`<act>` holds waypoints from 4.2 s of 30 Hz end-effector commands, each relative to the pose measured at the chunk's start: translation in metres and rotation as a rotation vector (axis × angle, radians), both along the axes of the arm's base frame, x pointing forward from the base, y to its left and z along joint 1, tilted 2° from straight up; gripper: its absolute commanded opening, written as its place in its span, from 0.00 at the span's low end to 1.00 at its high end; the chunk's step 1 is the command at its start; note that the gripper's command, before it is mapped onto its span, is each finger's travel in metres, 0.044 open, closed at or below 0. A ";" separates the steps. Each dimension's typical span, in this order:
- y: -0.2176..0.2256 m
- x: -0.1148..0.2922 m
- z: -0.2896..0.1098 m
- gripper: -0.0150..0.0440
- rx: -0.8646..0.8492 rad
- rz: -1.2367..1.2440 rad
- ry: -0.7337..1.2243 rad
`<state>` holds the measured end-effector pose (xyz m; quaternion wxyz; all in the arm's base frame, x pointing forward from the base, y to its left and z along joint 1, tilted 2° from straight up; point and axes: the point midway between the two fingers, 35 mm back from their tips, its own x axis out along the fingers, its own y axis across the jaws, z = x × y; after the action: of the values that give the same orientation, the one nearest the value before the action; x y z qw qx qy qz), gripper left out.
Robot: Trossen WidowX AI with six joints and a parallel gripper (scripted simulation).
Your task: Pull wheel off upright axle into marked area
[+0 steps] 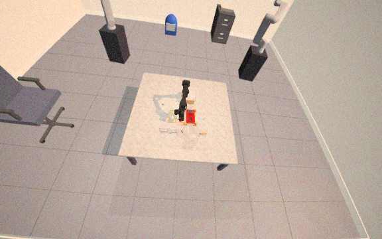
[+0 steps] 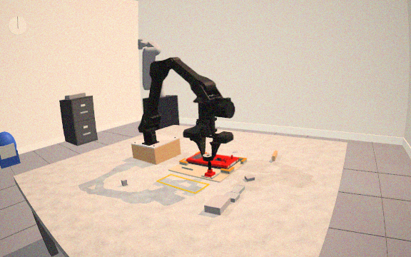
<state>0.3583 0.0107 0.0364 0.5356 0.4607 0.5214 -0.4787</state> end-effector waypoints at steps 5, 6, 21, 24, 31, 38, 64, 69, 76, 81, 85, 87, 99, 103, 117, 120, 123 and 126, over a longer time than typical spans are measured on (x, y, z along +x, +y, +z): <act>0.001 -0.002 0.031 0.25 0.002 -0.005 -0.019; 0.001 -0.003 0.032 0.25 0.002 -0.005 -0.019; -0.052 -0.016 0.029 0.25 -0.003 -0.002 -0.011; -0.064 -0.020 0.030 0.25 -0.004 -0.003 -0.012; -0.089 -0.031 0.033 0.25 -0.006 -0.004 -0.014; -0.108 -0.040 0.035 0.25 -0.009 -0.005 -0.015; -0.112 -0.040 -0.070 0.25 -0.009 -0.005 -0.014; -0.111 -0.041 -0.066 0.43 -0.005 -0.010 -0.006; -0.111 -0.040 -0.064 0.74 -0.005 -0.010 -0.007; -0.110 -0.039 -0.033 0.76 -0.007 -0.007 -0.011; -0.108 -0.041 -0.006 0.76 -0.009 -0.005 -0.015; -0.108 -0.041 -0.006 0.76 -0.009 -0.005 -0.015; -0.085 -0.110 0.030 1.00 -0.007 -0.004 -0.009; -0.080 -0.127 0.037 1.00 -0.006 -0.005 -0.007; -0.080 -0.127 0.037 1.00 -0.006 -0.005 -0.007; -0.080 -0.127 0.037 1.00 -0.006 -0.005 -0.007; -0.080 -0.127 0.037 1.00 -0.006 -0.005 -0.007; -0.080 -0.127 0.037 1.00 -0.006 -0.005 -0.007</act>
<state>0.2316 -0.0690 0.0730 0.5390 0.4611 0.5181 -0.4780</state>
